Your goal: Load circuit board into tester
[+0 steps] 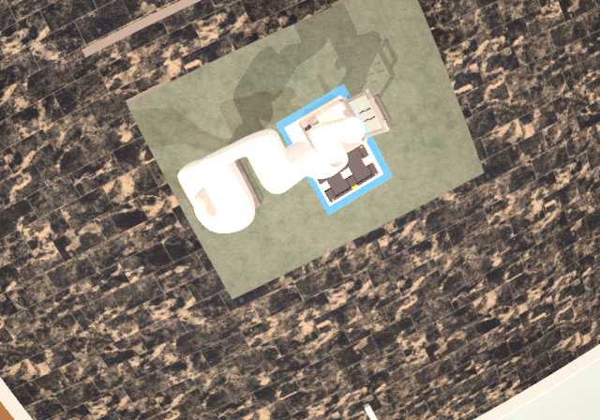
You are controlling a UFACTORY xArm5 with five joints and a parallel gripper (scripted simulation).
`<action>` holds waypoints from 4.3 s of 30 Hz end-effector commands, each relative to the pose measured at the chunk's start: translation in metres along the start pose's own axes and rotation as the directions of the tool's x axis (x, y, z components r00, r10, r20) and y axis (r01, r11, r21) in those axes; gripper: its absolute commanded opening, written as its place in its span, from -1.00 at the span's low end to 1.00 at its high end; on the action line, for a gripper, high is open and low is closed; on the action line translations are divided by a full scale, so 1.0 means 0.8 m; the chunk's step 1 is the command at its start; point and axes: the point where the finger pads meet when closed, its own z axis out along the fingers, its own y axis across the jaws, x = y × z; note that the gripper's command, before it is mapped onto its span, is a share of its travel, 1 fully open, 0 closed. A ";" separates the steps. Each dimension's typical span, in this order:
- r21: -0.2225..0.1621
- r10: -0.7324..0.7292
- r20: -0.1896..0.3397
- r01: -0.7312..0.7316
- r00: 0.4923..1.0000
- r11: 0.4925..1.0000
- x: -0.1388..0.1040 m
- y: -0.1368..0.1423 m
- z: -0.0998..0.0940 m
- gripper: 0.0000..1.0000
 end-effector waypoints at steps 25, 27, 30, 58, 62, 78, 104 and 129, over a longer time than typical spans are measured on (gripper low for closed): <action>-0.005 0.000 0.000 0.000 1.000 1.000 -0.001 0.001 -0.173 1.00; -0.005 0.000 0.000 0.000 1.000 1.000 -0.002 0.001 -0.187 1.00; -0.005 0.000 0.000 0.000 1.000 1.000 -0.002 0.001 -0.193 1.00; -0.005 0.000 0.000 0.000 1.000 1.000 -0.002 0.001 -0.269 1.00; -0.005 0.000 0.000 0.000 1.000 1.000 -0.002 0.001 -0.269 0.03; -0.005 0.000 0.000 0.000 1.000 1.000 -0.002 0.011 -0.269 0.03; -0.005 0.000 0.000 0.000 1.000 1.000 -0.001 0.153 -0.270 0.03; -0.005 0.000 0.000 0.000 1.000 1.000 -0.001 0.182 -0.270 0.03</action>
